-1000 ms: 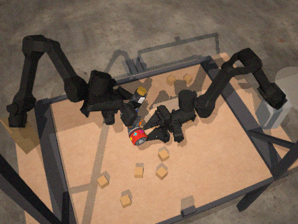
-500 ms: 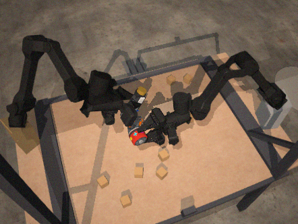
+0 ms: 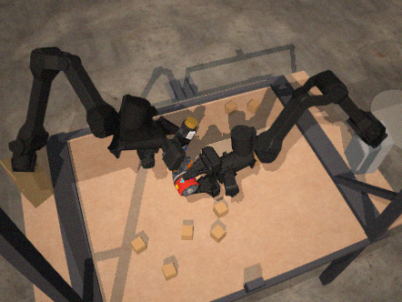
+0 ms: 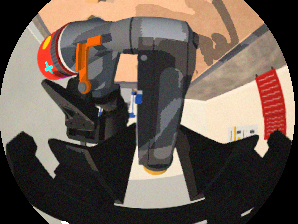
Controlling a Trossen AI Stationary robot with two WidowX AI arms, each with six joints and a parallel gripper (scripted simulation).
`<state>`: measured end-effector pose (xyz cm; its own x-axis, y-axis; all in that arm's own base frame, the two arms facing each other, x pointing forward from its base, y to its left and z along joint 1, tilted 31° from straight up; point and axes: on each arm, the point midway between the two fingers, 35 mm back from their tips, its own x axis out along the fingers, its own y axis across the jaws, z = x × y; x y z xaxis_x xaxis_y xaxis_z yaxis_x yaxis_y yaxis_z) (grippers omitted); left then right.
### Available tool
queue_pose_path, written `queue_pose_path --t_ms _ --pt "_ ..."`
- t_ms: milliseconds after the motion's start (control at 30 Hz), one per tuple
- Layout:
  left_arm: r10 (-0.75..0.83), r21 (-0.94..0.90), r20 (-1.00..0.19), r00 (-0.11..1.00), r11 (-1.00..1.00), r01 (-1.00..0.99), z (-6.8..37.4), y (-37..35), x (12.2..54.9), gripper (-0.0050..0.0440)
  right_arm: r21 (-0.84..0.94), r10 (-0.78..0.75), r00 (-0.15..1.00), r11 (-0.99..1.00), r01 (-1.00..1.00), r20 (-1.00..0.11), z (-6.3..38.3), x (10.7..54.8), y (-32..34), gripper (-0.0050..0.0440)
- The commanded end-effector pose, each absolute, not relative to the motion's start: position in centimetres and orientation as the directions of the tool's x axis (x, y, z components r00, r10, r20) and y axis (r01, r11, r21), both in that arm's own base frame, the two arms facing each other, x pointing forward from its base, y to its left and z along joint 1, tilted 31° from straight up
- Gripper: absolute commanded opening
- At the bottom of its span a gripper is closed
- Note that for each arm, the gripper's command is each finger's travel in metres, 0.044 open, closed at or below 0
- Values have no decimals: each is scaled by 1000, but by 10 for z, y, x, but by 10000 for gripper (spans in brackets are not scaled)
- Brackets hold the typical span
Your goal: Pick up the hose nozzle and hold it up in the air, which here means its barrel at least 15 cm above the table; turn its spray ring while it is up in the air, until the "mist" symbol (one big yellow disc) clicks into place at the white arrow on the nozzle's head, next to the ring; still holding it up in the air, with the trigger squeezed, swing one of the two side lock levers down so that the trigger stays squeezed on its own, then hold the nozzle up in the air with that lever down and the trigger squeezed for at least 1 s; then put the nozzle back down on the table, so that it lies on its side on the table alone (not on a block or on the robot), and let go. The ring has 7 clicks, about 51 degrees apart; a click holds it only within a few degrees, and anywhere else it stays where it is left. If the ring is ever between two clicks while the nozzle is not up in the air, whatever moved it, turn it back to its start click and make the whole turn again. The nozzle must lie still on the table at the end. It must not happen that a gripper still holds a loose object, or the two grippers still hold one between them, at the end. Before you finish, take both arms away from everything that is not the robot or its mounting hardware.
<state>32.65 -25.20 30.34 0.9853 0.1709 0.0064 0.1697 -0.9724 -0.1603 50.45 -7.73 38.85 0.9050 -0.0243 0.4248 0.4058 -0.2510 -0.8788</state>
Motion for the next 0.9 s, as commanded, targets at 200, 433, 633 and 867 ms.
queue_pose_path --t_ms 200,433,633,867 --pt "160 -117 24 987 -980 162 317 -252 323 165 -861 -24 888 -259 438 459 407 497 -76 0" --pt "160 -117 24 987 -980 162 317 -252 323 165 -861 -24 888 -259 438 459 407 497 -76 0" --pt "160 -117 24 987 -980 162 317 -252 323 165 -883 -37 909 -258 392 415 408 496 -76 0" --pt "160 -117 24 987 -980 162 317 -252 323 165 -931 -72 954 -253 264 291 413 494 -75 0"
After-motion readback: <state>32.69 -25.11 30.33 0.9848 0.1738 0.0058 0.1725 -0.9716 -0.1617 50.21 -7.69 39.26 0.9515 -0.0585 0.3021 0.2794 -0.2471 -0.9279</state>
